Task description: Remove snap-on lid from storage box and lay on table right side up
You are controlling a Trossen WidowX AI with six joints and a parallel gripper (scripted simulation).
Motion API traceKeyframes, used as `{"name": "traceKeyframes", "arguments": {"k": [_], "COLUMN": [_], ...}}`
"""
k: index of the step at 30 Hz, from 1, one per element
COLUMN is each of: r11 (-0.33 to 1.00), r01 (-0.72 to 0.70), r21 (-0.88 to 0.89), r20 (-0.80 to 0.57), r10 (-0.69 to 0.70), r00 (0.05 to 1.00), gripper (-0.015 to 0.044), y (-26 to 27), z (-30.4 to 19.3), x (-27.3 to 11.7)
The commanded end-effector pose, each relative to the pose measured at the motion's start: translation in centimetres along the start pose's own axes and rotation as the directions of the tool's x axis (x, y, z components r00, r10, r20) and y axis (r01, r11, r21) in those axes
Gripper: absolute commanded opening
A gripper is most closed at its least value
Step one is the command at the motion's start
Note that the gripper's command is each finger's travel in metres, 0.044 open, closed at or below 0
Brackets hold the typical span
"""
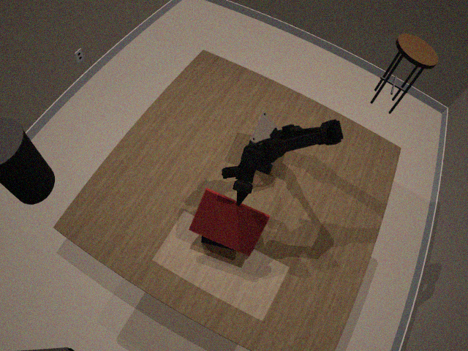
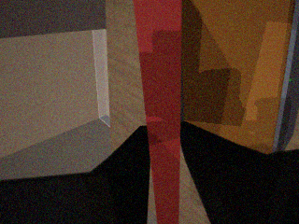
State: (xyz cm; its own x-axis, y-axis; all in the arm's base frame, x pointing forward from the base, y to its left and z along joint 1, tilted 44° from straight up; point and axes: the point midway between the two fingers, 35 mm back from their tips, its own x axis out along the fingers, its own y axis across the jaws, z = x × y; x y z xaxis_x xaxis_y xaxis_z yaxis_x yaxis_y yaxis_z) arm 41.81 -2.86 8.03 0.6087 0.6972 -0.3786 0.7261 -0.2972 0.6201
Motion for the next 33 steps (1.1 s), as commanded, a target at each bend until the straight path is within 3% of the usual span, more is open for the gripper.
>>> {"name": "traceKeyframes", "arguments": {"k": [1, 33], "r11": [1.000, 1.000], "r01": [-0.014, -0.013], "r21": [-0.018, -0.015], "r20": [-0.001, -0.002], "r10": [0.014, 0.013], "r00": [1.000, 1.000], "gripper": [0.0000, 0.0000], "y": [0.6, -0.5], "z": [-0.2, -5.6], "x": [-0.4, -0.3]}}
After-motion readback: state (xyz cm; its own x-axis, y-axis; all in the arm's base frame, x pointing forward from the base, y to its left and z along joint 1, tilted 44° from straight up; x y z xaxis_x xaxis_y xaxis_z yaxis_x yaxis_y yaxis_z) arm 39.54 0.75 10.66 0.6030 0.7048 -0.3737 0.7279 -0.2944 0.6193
